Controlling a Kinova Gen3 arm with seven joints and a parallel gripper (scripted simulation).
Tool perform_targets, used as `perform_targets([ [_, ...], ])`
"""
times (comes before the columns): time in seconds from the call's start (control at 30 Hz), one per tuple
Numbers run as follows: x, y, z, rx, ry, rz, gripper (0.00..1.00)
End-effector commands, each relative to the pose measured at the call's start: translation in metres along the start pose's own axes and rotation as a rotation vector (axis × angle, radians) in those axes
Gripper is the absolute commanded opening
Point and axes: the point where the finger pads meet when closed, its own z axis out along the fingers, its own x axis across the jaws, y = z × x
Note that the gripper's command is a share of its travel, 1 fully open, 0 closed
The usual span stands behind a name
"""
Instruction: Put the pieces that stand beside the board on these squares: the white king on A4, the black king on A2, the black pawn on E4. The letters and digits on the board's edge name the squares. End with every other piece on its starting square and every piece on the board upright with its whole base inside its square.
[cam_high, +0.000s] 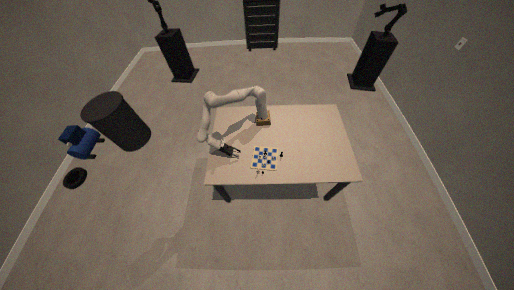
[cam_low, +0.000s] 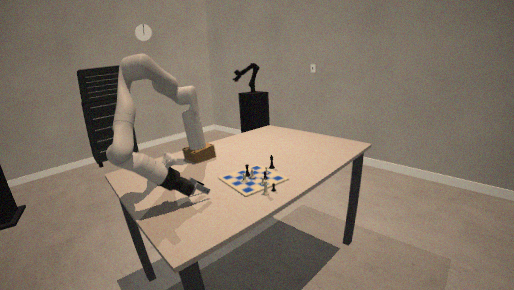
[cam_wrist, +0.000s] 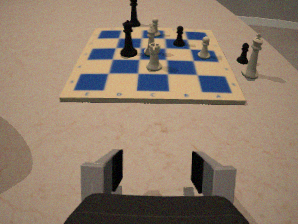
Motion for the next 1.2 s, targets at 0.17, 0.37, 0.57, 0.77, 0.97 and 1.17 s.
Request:
perform_targets([
  [0.17, 0.001, -0.01, -0.009, 0.008, 0.006, 0.01, 1.0],
  [0.37, 0.002, -0.025, -0.023, 0.008, 0.006, 0.01, 1.0],
  [0.57, 0.002, -0.055, -0.049, 0.008, 0.006, 0.01, 1.0],
  [0.77, 0.003, -0.069, -0.063, 0.007, 0.007, 0.008, 1.0],
  [0.97, 0.005, -0.067, -0.061, 0.009, 0.013, 0.001, 1.0],
  [1.17, 0.009, -0.067, -0.056, -0.032, -0.016, -0.02, 1.0],
])
